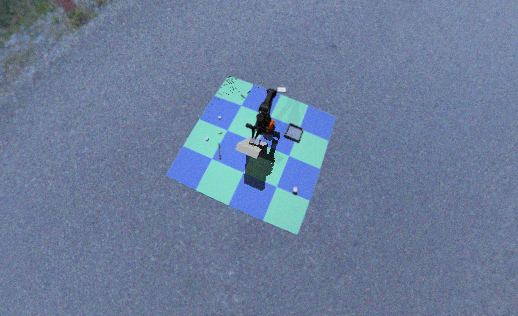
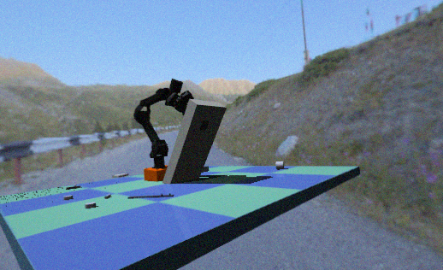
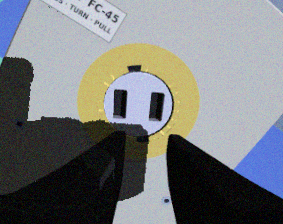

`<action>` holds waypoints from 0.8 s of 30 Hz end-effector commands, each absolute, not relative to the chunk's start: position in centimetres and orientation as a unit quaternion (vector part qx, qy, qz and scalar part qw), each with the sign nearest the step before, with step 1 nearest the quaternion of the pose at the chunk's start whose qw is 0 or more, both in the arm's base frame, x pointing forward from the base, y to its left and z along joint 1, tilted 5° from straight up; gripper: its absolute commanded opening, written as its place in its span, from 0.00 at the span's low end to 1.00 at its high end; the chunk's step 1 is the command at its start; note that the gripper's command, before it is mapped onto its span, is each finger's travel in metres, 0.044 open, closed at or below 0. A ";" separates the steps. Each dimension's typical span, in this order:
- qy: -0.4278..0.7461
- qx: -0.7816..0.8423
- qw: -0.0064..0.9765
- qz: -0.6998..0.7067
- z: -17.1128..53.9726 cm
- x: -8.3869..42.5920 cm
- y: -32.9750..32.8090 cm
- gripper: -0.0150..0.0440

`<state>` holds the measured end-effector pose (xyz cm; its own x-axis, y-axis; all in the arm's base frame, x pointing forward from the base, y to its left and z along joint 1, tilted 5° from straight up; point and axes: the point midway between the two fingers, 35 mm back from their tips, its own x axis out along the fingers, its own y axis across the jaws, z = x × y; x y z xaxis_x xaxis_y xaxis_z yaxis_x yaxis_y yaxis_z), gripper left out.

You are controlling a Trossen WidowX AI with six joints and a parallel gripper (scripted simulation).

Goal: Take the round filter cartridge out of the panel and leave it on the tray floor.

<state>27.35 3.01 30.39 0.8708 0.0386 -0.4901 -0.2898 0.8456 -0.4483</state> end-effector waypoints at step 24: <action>0.242 -0.263 0.930 0.091 27.9 31.1 3.2 0.40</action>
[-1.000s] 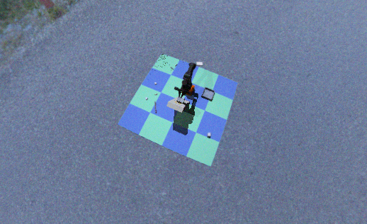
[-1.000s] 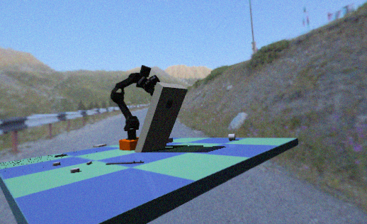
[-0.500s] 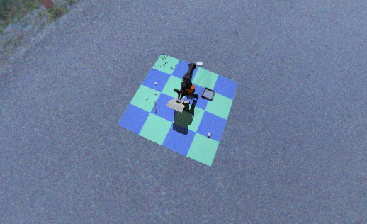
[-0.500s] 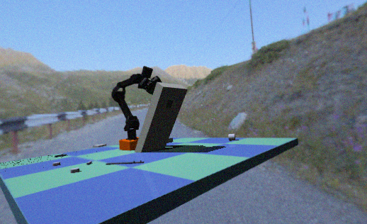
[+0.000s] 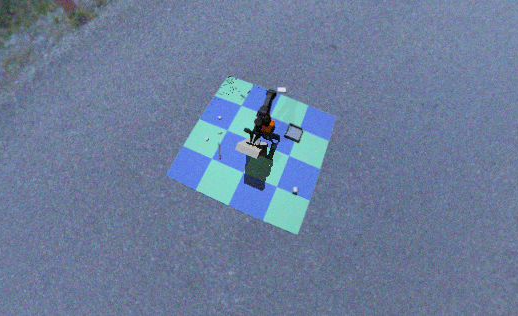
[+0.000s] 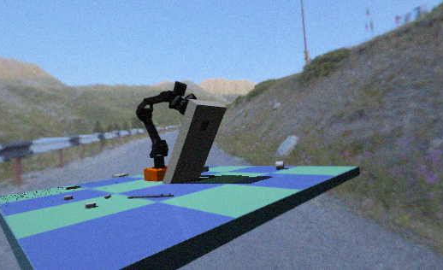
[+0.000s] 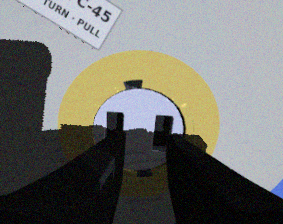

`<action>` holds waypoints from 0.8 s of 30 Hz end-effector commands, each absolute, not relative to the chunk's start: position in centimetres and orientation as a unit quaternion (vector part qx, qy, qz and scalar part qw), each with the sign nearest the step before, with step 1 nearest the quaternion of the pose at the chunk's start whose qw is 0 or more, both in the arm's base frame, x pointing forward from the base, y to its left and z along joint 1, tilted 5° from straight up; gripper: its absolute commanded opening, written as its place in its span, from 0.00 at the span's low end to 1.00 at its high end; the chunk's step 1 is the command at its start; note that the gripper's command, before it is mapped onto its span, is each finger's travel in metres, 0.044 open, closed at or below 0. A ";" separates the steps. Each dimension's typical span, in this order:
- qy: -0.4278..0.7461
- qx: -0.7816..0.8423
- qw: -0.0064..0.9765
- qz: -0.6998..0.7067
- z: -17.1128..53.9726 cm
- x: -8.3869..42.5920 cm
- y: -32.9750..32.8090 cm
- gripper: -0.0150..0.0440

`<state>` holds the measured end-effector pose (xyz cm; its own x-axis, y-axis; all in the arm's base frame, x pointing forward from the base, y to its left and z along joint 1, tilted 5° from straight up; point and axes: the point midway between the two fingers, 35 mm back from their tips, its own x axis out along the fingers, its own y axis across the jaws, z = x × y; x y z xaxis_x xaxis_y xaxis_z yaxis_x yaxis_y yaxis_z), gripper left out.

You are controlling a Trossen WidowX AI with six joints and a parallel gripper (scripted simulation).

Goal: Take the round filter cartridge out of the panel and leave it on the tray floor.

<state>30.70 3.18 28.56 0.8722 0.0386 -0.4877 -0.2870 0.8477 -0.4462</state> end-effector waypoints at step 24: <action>0.242 -0.263 0.930 0.091 27.7 31.4 3.3 0.40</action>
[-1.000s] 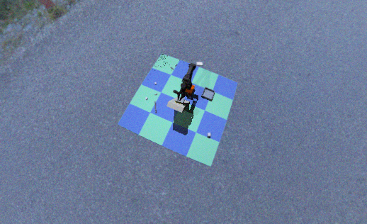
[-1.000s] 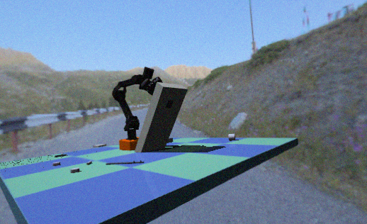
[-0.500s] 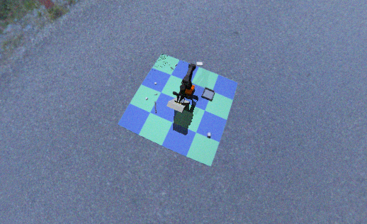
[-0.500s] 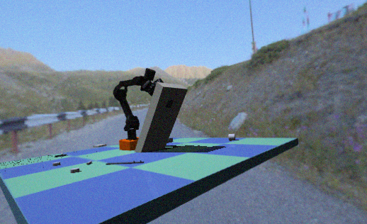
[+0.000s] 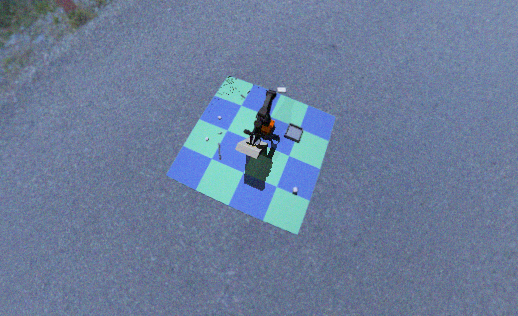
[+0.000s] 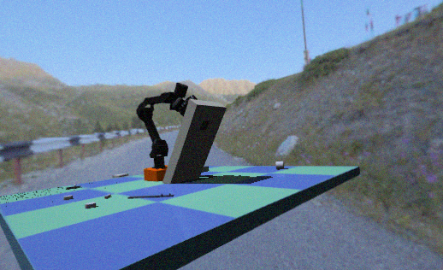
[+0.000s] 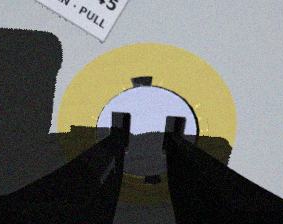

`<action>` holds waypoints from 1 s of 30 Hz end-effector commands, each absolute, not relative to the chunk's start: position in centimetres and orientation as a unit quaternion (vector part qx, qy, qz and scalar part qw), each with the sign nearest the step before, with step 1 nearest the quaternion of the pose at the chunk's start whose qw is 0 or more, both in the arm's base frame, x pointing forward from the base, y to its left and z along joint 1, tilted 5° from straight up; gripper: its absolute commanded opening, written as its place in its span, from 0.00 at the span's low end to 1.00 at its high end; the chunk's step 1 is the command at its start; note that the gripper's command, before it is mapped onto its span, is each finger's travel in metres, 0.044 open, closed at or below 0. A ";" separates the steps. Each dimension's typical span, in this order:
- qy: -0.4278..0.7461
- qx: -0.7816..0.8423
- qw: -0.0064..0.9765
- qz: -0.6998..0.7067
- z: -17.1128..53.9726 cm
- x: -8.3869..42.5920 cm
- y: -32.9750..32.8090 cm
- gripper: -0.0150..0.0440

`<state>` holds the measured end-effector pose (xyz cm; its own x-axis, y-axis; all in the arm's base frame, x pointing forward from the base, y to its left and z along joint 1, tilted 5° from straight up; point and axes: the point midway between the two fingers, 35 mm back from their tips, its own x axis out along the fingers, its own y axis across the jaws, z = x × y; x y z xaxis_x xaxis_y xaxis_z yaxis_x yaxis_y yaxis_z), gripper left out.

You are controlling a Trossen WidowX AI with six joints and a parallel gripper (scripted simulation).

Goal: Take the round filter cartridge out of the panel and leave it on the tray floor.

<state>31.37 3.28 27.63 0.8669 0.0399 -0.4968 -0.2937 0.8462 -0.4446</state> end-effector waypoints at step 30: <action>0.241 -0.263 0.930 0.091 27.3 32.0 3.3 0.40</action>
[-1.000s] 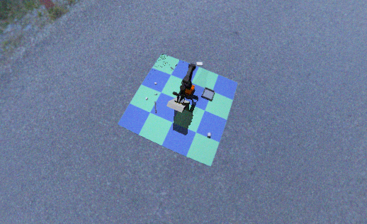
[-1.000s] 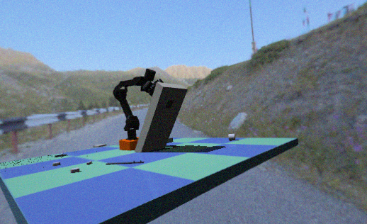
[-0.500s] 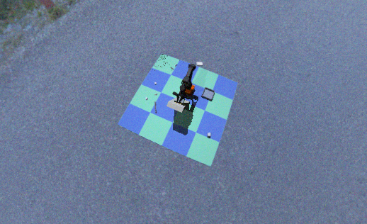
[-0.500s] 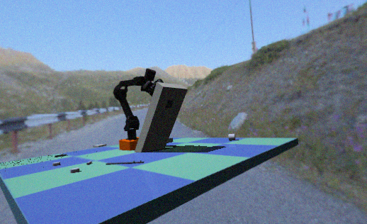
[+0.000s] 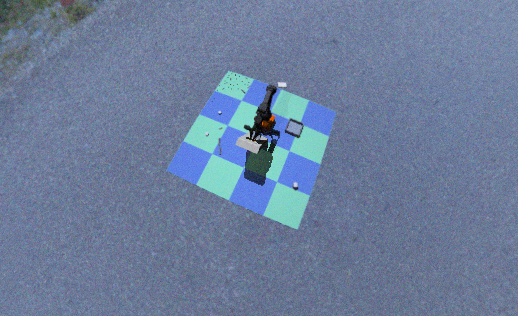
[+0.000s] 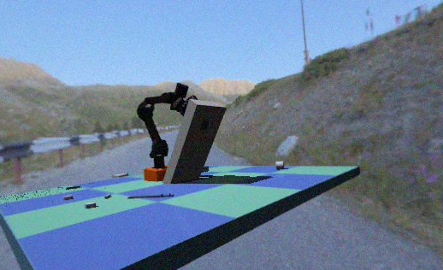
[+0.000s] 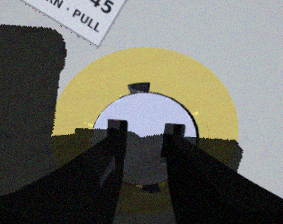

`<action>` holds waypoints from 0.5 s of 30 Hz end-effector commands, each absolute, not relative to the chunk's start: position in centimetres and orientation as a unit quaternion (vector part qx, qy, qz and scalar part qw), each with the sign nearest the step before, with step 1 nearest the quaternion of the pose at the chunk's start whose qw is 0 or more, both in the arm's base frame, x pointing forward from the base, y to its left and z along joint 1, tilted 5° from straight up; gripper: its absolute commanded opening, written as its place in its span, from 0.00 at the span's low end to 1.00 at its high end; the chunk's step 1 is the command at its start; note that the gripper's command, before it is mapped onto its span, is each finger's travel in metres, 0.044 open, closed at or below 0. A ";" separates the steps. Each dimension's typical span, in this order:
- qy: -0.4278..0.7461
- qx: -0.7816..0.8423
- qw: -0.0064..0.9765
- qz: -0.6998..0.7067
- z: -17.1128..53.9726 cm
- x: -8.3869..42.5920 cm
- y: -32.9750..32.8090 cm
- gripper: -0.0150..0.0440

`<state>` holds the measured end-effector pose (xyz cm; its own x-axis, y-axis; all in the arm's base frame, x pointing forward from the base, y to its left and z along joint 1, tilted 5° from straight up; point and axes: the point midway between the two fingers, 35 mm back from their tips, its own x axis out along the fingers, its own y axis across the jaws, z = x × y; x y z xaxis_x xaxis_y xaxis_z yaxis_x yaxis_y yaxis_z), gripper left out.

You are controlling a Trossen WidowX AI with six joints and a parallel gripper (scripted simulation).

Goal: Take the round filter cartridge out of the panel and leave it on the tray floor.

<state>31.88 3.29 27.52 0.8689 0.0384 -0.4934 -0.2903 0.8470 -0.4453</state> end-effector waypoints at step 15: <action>0.241 -0.263 0.930 0.091 27.0 32.6 3.4 0.40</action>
